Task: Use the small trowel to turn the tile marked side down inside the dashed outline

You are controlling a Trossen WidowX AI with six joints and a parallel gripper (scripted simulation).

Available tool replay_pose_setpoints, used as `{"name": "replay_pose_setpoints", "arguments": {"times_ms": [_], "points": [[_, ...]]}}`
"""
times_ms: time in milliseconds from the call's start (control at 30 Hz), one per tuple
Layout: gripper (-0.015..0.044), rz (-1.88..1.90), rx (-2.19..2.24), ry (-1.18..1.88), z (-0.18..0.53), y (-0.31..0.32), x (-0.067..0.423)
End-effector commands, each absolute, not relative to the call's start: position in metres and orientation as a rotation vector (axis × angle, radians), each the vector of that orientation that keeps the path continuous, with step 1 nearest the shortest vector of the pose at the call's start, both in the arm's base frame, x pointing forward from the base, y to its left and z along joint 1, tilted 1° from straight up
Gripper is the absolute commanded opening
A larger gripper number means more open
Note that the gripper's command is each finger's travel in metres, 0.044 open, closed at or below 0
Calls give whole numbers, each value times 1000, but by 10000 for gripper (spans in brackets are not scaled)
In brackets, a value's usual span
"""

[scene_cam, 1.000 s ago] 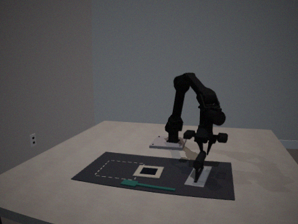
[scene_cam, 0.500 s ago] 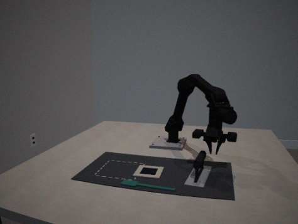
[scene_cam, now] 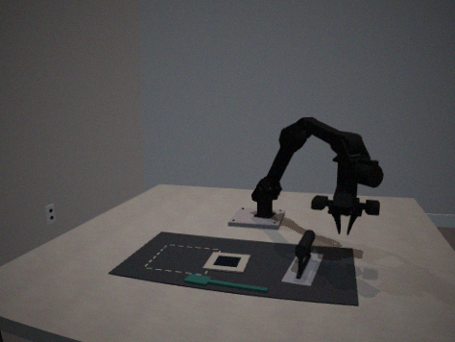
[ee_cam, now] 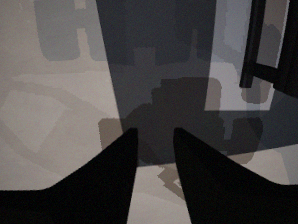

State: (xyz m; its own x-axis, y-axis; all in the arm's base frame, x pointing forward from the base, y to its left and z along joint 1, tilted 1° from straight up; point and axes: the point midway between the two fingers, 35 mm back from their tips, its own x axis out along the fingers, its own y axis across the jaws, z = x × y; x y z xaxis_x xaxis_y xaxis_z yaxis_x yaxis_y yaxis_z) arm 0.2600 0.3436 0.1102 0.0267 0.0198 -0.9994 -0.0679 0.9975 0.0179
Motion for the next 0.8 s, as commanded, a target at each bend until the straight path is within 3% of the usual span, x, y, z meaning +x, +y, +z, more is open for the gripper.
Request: {"name": "replay_pose_setpoints", "arguments": {"times_ms": [0,400,533,767], "points": [[100,66,-34,1540,112,351,258],[100,71,-40,1542,111,349,258],[0,71,-40,1542,111,349,258],[0,71,-40,1542,111,349,258]]}}
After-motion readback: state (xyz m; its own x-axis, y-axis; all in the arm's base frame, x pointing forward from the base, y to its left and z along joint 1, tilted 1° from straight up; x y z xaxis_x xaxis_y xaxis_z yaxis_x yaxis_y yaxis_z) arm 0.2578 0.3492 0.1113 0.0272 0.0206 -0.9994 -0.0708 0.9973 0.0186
